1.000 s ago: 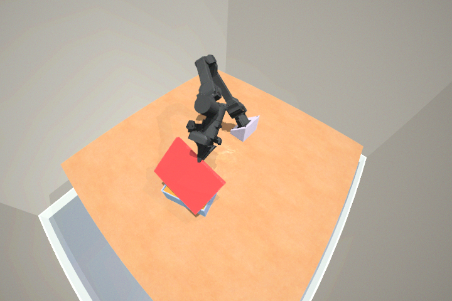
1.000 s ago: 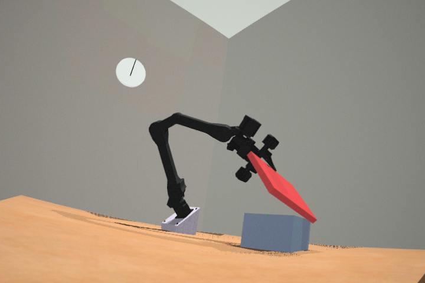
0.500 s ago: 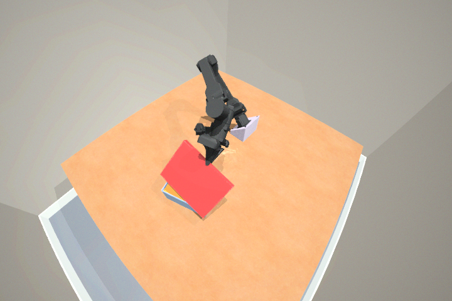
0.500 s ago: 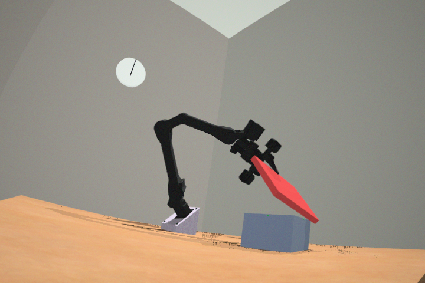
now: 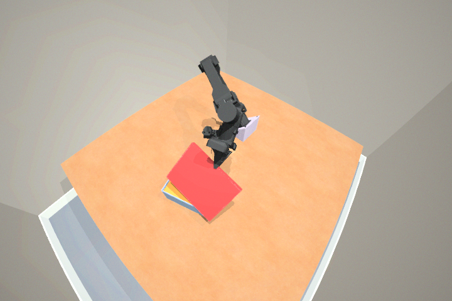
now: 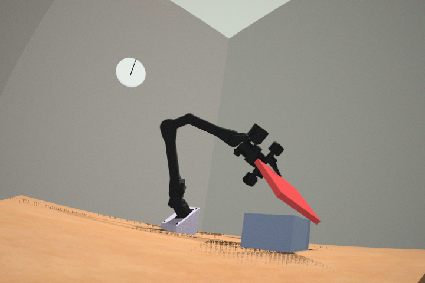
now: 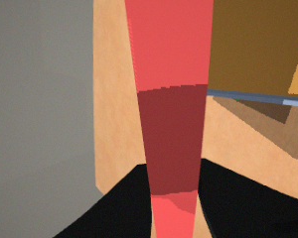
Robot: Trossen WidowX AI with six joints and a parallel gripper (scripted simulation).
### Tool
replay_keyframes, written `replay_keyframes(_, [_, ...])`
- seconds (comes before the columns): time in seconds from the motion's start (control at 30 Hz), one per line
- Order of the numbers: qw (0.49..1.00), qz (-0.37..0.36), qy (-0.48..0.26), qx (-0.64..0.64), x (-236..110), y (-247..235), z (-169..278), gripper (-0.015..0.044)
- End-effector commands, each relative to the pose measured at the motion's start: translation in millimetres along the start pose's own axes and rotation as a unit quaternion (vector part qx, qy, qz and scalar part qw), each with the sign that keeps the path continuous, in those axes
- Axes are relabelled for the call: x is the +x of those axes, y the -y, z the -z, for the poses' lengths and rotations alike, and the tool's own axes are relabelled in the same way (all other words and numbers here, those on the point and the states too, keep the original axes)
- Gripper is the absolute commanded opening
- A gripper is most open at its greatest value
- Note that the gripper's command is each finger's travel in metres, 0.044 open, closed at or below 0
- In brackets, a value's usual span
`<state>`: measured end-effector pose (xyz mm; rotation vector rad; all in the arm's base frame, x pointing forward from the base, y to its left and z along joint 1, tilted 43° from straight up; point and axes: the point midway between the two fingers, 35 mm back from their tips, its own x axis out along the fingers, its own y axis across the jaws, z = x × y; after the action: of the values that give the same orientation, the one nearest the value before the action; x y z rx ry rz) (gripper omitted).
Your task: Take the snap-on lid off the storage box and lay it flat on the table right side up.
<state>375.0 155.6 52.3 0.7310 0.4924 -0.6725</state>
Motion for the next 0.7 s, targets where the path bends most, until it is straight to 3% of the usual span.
replay_keyframes(0.0, [1.0,-0.002,-0.001,0.001,-1.3,-1.9,9.7,0.0])
replay_keyframes(0.67, [1.0,-0.002,-0.002,0.002,-2.4,-1.6,49.8,0.0])
